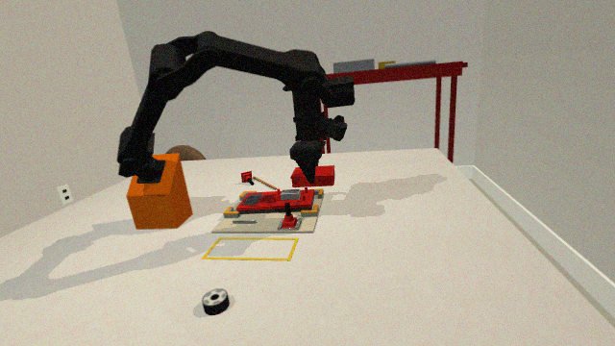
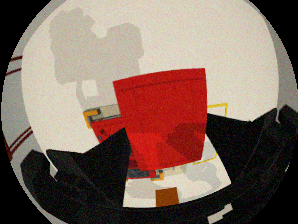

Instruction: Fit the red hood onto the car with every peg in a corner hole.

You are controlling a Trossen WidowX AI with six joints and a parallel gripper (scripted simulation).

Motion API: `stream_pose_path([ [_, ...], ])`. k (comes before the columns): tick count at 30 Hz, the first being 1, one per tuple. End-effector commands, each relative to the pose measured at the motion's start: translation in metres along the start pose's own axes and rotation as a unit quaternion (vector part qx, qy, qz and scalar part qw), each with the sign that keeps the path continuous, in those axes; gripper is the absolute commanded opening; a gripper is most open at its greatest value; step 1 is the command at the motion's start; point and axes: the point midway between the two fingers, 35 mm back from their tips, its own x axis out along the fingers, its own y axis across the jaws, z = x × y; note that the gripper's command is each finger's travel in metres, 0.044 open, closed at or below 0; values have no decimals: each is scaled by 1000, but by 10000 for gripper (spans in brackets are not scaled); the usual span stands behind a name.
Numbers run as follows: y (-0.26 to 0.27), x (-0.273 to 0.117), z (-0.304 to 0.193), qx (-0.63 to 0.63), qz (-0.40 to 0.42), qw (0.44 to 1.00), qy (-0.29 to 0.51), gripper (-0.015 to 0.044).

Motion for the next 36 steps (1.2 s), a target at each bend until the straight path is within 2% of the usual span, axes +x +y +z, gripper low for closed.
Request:
stream_pose_path([
  [1,20,0,-10,-2,2,1000,0,0],
  [18,94,5,-76,-16,-8,1000,1,0],
  [24,97,8,-81,-16,-10,1000,1,0],
  [36,96,56,-83,-16,-11,1000,1,0],
])
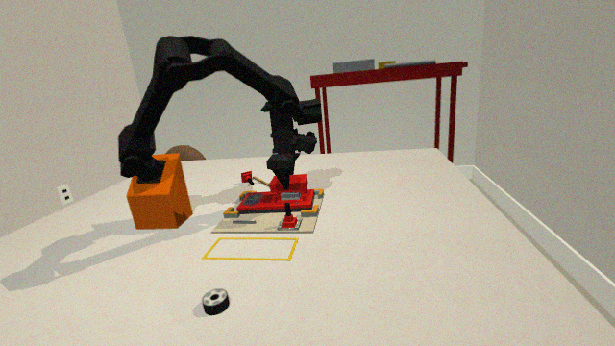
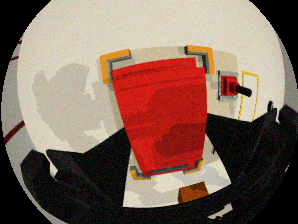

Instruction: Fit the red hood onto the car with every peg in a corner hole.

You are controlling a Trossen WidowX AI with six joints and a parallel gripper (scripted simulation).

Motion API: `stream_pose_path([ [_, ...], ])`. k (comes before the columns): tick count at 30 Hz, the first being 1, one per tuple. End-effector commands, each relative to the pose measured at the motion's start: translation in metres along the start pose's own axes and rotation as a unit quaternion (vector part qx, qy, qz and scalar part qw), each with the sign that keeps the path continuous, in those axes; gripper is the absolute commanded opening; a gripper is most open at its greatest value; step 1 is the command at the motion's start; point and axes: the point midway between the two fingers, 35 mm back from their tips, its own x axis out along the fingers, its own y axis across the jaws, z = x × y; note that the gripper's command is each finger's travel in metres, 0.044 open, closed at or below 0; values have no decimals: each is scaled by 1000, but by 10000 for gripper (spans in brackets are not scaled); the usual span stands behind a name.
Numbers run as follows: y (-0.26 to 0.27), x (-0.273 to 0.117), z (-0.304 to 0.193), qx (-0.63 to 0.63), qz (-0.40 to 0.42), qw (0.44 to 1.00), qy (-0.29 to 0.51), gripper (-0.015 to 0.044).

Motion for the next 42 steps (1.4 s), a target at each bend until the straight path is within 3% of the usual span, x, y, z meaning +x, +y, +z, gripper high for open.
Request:
stream_pose_path([
  [1,0,6,0,-3,-2,1000,-2,0],
  [42,0,11,1,-3,-2,1000,-2,0],
])
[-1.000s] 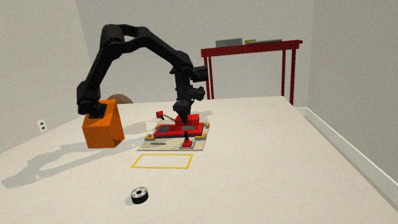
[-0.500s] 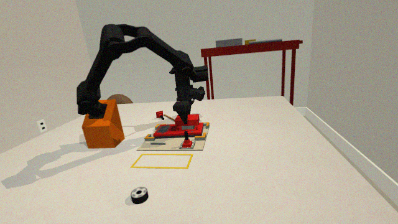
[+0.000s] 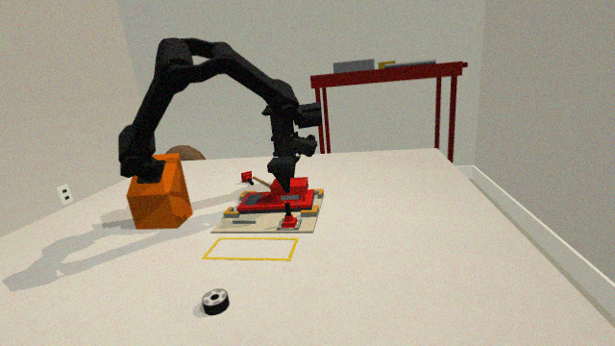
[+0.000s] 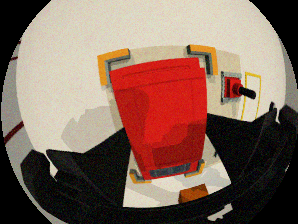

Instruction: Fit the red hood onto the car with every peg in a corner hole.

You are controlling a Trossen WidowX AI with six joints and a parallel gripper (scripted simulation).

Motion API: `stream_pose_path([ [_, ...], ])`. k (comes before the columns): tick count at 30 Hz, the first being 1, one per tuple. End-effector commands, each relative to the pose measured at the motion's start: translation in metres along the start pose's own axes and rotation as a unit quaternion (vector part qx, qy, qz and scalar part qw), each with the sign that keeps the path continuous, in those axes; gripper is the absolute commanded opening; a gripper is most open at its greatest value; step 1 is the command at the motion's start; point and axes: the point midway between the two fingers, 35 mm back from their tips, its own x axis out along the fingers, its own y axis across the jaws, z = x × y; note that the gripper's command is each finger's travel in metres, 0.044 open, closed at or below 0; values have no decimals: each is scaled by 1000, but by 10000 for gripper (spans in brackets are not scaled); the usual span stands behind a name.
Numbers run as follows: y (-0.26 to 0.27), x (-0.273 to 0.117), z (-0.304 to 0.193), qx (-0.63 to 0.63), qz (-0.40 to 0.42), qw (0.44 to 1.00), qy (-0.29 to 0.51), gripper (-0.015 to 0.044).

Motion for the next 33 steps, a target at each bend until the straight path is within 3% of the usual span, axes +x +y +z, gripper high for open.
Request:
stream_pose_path([
  [1,0,2,0,-2,-2,1000,-1,0],
  [33,-1,17,1,-2,-2,1000,-1,0],
])
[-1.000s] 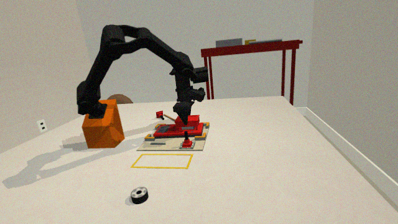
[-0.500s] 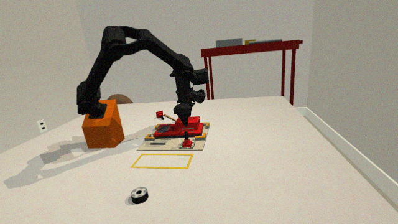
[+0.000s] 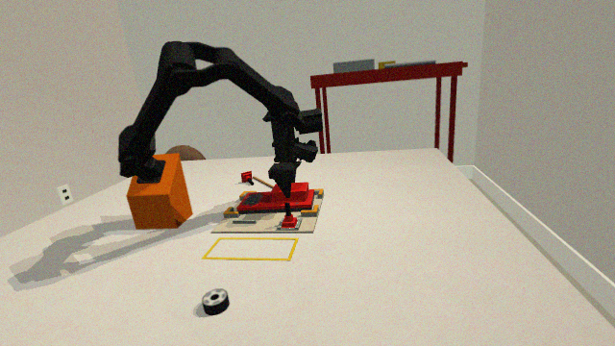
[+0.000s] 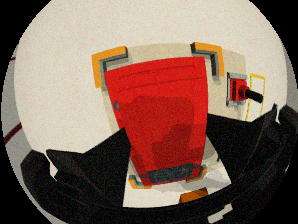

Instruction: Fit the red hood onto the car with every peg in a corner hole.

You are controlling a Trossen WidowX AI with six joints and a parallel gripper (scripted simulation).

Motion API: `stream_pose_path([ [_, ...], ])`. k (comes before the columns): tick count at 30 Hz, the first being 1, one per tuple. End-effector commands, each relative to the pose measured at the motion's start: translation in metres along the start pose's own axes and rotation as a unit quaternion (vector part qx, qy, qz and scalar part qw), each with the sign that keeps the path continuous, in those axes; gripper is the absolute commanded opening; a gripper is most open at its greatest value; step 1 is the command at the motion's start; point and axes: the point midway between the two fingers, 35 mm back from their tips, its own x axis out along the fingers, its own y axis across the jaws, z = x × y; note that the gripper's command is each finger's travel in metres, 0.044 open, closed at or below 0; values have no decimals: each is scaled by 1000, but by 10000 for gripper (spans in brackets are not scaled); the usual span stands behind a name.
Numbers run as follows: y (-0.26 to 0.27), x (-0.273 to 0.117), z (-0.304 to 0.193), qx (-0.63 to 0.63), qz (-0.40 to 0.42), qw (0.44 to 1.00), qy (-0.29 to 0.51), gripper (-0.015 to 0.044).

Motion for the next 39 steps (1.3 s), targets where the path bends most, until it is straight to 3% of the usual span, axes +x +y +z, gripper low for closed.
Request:
stream_pose_path([
  [1,0,1,0,-2,-2,1000,-1,0],
  [6,0,0,0,0,0,1000,0,0],
  [23,0,1,0,0,0,1000,0,440],
  [27,1,-14,1,0,2,1000,0,440],
  [32,0,-69,0,0,5,1000,-1,440],
  [39,0,-72,0,0,5,1000,-1,440],
])
